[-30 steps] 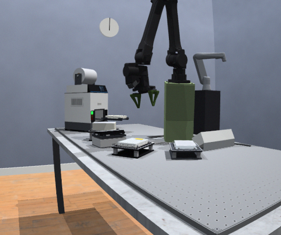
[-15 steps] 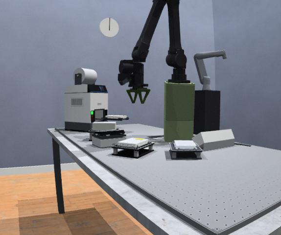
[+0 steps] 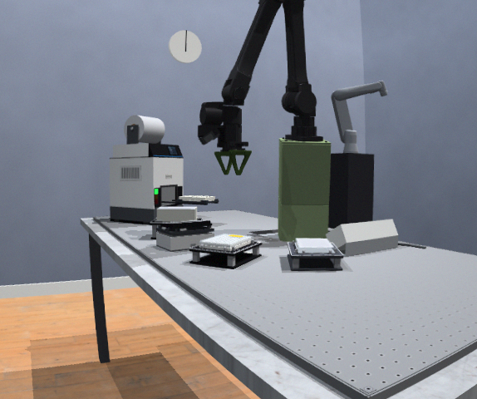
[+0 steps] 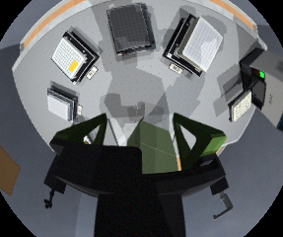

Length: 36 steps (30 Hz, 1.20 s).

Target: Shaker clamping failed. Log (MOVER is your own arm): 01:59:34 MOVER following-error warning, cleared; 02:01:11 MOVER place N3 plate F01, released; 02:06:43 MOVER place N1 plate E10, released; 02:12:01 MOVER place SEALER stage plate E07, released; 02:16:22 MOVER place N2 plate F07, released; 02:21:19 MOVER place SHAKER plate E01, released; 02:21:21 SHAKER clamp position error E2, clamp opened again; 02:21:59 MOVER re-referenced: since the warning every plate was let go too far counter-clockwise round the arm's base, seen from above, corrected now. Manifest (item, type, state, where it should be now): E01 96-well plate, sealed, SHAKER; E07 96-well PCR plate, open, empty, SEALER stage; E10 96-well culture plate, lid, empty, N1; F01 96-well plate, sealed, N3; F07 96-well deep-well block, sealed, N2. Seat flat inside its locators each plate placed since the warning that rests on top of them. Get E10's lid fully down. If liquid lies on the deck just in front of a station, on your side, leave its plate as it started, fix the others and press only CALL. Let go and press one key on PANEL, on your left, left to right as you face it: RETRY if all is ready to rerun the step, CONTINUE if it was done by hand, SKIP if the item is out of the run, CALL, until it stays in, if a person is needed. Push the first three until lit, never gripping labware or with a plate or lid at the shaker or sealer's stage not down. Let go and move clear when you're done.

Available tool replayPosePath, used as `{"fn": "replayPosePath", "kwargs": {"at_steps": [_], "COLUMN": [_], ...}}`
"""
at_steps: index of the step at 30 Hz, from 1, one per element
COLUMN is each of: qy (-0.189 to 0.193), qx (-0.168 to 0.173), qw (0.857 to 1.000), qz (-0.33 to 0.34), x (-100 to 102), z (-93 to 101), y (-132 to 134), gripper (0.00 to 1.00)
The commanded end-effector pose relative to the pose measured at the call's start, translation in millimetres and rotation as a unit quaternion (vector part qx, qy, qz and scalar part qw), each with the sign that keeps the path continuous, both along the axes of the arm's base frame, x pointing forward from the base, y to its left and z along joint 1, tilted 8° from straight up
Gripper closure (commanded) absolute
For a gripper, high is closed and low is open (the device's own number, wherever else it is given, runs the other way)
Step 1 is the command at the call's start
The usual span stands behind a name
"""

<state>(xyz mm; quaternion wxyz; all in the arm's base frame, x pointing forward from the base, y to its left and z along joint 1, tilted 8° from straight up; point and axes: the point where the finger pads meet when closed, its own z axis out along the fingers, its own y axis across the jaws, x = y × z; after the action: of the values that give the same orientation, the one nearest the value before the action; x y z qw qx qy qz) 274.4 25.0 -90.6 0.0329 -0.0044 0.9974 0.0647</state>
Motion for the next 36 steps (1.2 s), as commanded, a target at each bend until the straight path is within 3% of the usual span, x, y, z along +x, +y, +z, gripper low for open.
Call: {"fn": "replayPosePath", "kwargs": {"at_steps": [1,5,17,25,29,36], "qy": [0.012,0.013,0.013,0.035,0.034,0.033], "qx": [0.004,0.008,0.007,0.016,0.017,0.015], "qw": [0.997,0.992,0.993,0.965,0.958,0.962], "qz": [-0.071,-0.129,-0.118,-0.258,-0.283,-0.272], "x": [-3.7,2.6,1.0,-27.2,-27.5,-39.8], "z": [-7.0,-7.3,-12.3,-21.2,-21.7,-24.9], "y": [-20.5,-41.2,-93.0,-125.1,-136.4,-171.2], "gripper": [0.00,0.00,0.00,0.00,0.00,0.00]}}
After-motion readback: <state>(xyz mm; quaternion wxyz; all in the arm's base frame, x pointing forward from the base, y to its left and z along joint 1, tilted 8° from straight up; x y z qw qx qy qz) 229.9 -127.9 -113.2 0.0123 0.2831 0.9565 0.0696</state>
